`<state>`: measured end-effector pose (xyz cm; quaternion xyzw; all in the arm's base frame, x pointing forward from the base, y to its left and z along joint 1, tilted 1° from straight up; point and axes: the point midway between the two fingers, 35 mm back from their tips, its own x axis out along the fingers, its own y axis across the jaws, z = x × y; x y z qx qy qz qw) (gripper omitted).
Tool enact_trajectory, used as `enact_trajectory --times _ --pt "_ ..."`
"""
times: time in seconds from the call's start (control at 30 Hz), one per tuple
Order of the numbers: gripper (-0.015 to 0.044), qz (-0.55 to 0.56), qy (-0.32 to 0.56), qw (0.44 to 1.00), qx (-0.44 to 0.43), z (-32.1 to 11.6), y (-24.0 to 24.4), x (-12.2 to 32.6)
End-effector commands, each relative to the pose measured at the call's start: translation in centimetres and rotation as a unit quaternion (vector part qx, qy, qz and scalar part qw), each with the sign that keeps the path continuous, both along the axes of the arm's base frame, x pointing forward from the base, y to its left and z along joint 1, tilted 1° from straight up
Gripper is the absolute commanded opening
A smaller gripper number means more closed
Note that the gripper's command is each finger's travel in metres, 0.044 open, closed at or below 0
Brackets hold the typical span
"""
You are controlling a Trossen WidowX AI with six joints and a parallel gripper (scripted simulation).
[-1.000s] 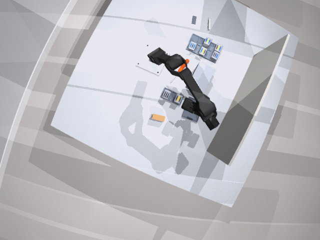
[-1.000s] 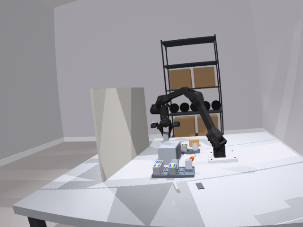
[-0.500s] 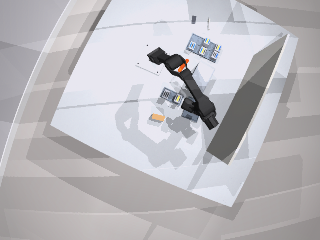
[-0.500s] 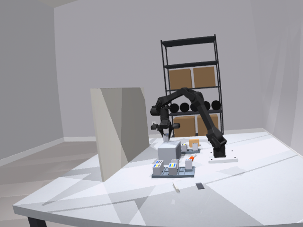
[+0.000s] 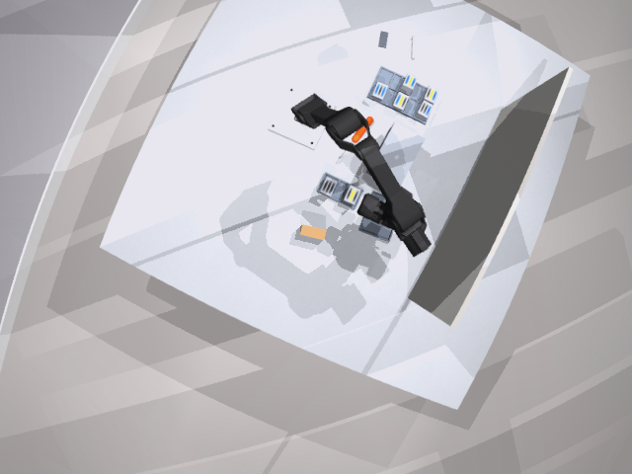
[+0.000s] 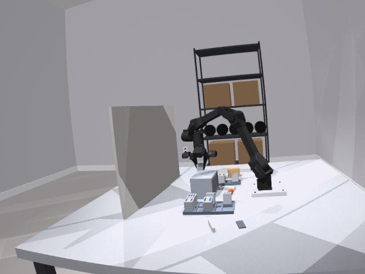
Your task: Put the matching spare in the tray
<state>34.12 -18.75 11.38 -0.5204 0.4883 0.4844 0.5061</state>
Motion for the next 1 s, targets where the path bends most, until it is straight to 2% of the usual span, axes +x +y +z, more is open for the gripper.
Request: enact_trajectory --times 0.0,0.97 --pt "0.0000 0.002 0.001 1.000 0.003 -0.5 0.1 0.0" --pt "0.0000 0.002 0.001 1.000 0.003 -2.4 0.2 -0.1"
